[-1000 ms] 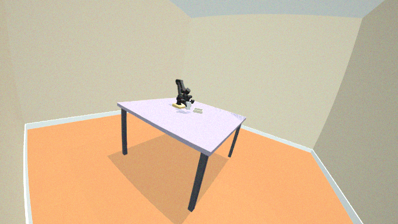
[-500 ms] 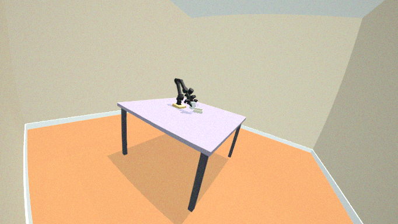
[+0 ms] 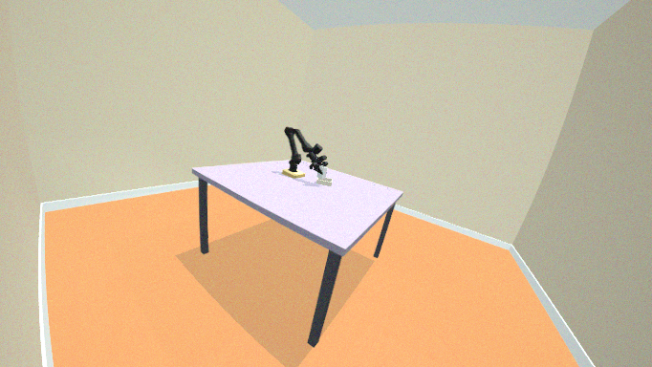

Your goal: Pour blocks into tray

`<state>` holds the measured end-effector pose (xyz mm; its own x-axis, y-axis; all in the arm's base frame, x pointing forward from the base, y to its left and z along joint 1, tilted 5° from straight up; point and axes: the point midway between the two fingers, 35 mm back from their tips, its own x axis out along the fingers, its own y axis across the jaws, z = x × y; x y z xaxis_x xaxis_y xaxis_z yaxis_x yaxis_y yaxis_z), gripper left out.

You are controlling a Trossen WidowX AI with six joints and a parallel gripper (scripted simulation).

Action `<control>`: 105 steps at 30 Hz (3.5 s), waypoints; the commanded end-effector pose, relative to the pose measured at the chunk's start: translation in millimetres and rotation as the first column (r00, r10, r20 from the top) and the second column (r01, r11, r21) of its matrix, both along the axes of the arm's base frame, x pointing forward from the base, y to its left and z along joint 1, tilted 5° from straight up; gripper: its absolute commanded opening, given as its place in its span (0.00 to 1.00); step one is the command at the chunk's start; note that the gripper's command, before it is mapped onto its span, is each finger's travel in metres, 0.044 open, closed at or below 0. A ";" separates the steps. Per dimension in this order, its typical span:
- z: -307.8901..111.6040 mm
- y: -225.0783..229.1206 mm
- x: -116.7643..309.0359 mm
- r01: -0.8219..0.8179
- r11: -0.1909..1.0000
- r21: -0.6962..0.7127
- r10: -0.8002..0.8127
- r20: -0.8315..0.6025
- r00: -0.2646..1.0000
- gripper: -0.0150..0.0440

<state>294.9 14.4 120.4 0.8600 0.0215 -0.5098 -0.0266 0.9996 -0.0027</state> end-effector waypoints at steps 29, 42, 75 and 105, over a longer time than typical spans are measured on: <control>11.3 106.8 2.4 -0.301 0.953 0.030 0.301 0.006 0.954 0.25; 9.5 107.5 3.7 -0.151 0.951 0.270 0.163 -0.022 0.986 0.25; 4.7 109.2 6.8 0.259 0.621 0.740 -0.131 -0.229 0.965 0.25; 0.4 110.6 9.5 0.533 0.048 0.845 -0.234 -0.509 0.828 0.25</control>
<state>303.7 125.2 120.7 0.8093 0.2980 -0.5061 0.4922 0.1261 0.8613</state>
